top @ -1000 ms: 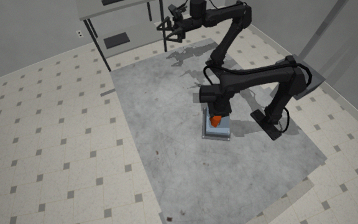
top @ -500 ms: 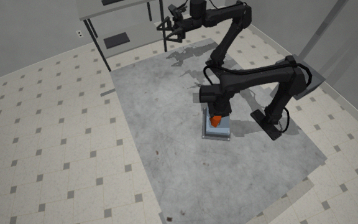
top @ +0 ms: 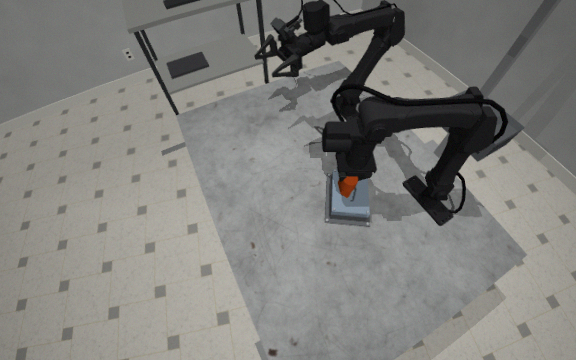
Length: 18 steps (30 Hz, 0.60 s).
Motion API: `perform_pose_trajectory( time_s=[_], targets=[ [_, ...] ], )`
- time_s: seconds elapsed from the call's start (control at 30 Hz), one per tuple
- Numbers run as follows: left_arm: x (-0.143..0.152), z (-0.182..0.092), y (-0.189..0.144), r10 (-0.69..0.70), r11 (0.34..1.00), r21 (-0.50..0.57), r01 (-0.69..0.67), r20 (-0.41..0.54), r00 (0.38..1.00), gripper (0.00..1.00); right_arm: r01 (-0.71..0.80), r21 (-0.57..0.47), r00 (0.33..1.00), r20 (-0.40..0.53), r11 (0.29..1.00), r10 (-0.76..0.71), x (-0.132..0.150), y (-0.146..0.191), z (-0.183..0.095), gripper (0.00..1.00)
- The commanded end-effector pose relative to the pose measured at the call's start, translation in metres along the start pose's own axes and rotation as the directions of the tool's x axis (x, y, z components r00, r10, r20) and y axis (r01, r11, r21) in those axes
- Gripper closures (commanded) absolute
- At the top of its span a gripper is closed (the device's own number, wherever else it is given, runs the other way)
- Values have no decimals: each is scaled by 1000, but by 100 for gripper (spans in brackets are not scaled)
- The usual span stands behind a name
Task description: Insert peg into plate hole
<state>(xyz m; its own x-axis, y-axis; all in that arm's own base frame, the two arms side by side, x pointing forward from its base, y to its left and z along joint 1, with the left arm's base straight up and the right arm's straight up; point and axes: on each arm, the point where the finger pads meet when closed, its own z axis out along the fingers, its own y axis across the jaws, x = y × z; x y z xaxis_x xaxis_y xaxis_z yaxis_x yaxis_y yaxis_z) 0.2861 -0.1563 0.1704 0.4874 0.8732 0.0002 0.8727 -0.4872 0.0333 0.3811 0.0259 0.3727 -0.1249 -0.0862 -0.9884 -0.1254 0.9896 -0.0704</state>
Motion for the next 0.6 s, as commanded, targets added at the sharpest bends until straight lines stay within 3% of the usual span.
perform_pose_trajectory(
  time_s=[0.0, 0.17, 0.3, 0.37, 0.57],
  targets=[
    [-4, -16, -6, 51, 999, -17, -51, -7, 999, 60, 17, -43, 1000, -14, 999, -18, -6, 13, -9, 0],
    [-10, -5, -20, 112, 994, 4, -112, -18, 994, 60, 5, -122, 994, -104, 993, -18, 5, 45, -20, 0],
    [-14, -1, -27, 139, 990, 14, -139, -19, 990, 60, -3, -240, 976, -210, 971, -49, 16, 89, -47, 0],
    [-14, -1, -27, 139, 990, 14, -139, -19, 990, 60, -3, -240, 976, -210, 971, -49, 16, 89, -47, 0],
    [-17, -4, -30, 136, 991, 16, -136, -14, 991, 60, 13, -462, 937, -305, 887, -173, 23, 154, -113, 0]
  ],
)
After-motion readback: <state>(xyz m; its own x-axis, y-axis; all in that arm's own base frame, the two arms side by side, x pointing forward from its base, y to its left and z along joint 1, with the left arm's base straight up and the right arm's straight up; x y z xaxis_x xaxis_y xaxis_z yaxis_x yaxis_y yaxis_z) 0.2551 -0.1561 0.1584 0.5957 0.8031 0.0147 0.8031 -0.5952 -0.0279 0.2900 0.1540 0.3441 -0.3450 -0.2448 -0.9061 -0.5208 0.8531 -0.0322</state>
